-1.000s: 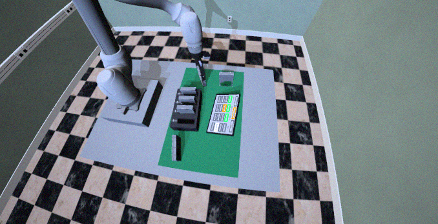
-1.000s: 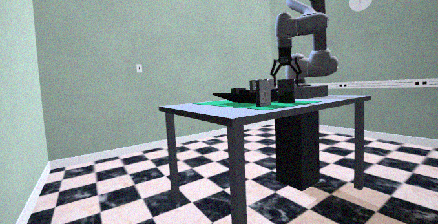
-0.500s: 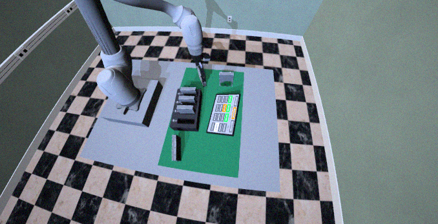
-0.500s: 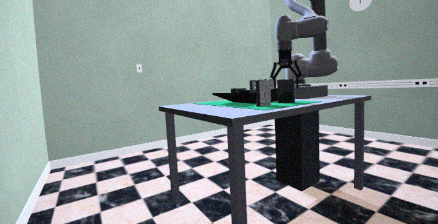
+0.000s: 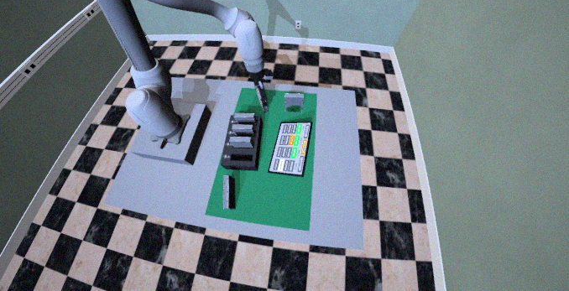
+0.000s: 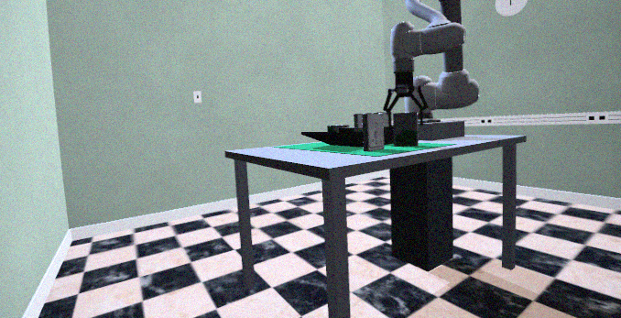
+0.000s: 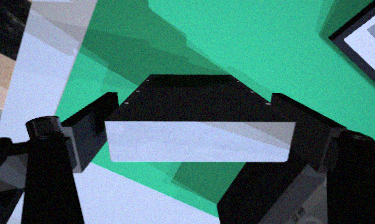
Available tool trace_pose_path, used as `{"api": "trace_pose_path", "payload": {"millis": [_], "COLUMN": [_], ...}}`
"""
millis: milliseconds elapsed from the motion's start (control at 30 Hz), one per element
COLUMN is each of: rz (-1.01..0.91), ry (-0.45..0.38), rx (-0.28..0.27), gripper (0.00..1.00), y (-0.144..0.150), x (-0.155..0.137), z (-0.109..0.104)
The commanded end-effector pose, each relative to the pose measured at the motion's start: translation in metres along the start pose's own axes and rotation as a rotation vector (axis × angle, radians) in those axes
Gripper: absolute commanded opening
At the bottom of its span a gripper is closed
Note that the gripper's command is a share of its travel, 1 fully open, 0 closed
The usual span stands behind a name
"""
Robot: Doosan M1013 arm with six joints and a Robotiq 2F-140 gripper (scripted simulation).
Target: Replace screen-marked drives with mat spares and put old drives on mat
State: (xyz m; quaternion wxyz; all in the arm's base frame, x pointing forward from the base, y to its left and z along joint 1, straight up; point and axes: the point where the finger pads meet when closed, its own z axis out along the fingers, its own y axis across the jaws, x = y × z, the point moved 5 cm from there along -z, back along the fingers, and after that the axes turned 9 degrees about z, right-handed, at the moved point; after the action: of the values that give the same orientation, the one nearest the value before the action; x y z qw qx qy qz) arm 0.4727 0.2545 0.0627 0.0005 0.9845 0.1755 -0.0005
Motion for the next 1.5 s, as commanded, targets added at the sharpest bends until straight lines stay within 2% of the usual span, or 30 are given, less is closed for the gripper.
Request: {"api": "trace_pose_path", "payload": {"millis": [0,67,100,1400,1433,1467], "rz": [0.0,0.0,0.0,0.0,0.0,0.0], "ry": [0.001,0.001,0.001,0.001,0.001,0.001], "rx": [0.0,0.0,0.0,0.0,0.0,0.0], "gripper": [0.89,0.89,0.73,0.7,0.1,0.1], "y": [-0.0001,-0.0001,-0.0001,-0.0001,-0.0001,-0.0001], "x": [0.0003,0.0003,0.0003,0.0003,0.0003,0.0003], "z": [-0.0005,-0.0005,-0.0005,-0.0035,-0.0035,-0.0035]}}
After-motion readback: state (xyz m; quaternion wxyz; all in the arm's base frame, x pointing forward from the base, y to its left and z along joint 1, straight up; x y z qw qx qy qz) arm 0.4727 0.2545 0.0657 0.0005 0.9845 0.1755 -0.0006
